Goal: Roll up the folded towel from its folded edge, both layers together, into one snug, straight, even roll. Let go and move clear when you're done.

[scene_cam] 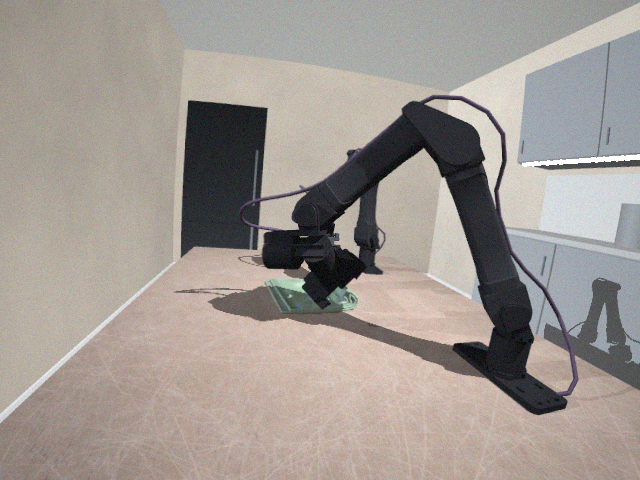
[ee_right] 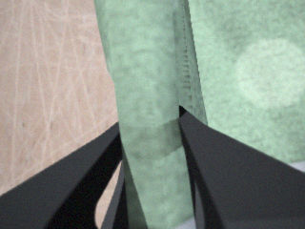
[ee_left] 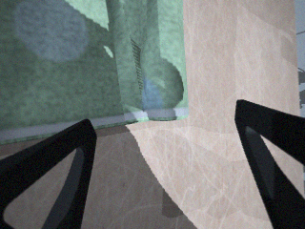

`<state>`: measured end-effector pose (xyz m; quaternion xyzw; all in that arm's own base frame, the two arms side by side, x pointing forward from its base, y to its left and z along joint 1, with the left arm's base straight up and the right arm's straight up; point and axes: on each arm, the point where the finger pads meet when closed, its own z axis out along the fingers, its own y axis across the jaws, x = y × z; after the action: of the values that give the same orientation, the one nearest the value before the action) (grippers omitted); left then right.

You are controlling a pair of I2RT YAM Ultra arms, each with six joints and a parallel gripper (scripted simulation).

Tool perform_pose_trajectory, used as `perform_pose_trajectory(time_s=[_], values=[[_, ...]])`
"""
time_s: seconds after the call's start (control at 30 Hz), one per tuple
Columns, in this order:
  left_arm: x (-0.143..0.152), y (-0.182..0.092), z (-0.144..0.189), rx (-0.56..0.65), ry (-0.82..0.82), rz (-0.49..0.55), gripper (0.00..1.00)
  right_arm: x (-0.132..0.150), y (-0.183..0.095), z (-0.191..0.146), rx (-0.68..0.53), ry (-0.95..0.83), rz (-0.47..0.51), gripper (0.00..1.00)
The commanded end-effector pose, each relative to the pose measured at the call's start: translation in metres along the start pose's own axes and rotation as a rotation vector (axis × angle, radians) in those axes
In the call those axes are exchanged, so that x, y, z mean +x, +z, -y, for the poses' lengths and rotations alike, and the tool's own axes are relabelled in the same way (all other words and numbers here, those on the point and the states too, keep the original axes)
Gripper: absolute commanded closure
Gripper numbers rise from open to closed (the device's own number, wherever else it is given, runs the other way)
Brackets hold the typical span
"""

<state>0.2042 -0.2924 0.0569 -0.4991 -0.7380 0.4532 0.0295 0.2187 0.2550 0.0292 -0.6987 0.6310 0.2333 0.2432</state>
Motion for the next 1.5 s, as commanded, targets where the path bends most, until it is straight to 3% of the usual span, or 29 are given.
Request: perform_pose_trajectory(time_s=[0.0,0.13,0.57,0.63,0.87,1.2,1.47], values=[[-0.009,-0.003,0.013,-0.075,0.101,0.013,0.12,0.002,-0.001,-0.011,-0.167,0.112,-0.015,0.78],[-0.01,0.0,0.016,-0.135,0.146,0.018,0.11,0.001,-0.001,-0.011,-0.216,0.151,-0.019,0.78],[-0.021,0.024,0.033,-0.645,0.521,0.058,0.06,-0.001,-0.004,-0.01,-0.508,0.389,-0.042,0.78],[-0.021,0.024,0.033,-0.645,0.521,0.058,0.06,-0.001,-0.004,-0.01,-0.508,0.389,-0.042,0.78],[-0.025,0.034,0.04,-0.845,0.667,0.074,0.04,-0.002,-0.005,-0.01,-0.614,0.476,-0.05,0.78],[-0.026,0.035,0.041,-0.881,0.696,0.077,0.02,-0.002,-0.005,-0.01,-0.655,0.509,-0.053,0.78],[-0.034,0.018,0.034,-0.831,0.759,0.059,0.02,0.005,0.003,-0.011,-0.655,0.509,-0.053,0.78]])
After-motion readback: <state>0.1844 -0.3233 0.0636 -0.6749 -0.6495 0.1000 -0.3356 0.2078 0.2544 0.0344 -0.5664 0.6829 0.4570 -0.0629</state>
